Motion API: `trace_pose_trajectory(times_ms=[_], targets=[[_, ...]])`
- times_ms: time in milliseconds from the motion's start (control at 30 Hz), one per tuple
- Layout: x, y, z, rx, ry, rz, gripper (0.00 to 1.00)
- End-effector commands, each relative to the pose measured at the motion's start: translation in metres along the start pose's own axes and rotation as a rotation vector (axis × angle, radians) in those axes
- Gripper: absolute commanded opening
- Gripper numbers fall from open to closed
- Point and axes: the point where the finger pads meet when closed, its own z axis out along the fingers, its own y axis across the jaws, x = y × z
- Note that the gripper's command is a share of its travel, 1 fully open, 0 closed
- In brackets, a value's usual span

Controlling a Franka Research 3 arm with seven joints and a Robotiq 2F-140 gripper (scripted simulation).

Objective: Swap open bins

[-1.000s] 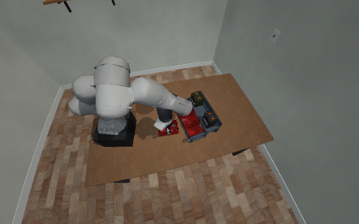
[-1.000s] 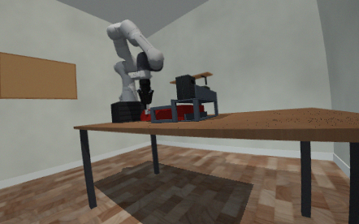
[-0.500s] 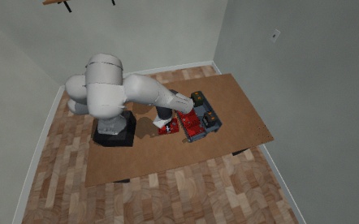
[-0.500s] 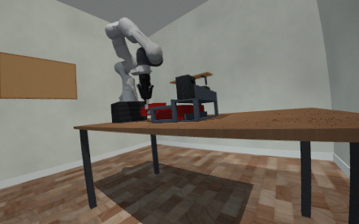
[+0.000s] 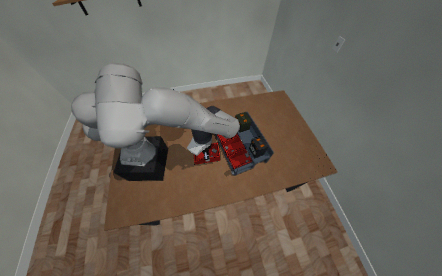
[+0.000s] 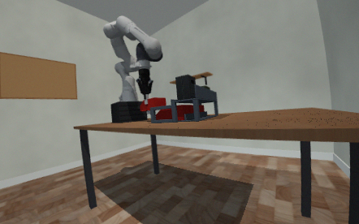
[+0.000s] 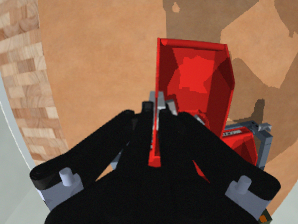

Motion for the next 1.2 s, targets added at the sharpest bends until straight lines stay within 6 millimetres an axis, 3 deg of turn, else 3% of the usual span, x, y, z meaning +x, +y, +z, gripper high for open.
trace_pose_trajectory(times_ms=[0,767,1167], targets=[[0.003,-0.002,-0.007,0.006,0.011,-0.025,0.0],[0.003,-0.002,-0.01,0.006,0.011,-0.032,0.0],[-0.015,-0.004,-0.011,0.005,0.011,-0.202,0.0]])
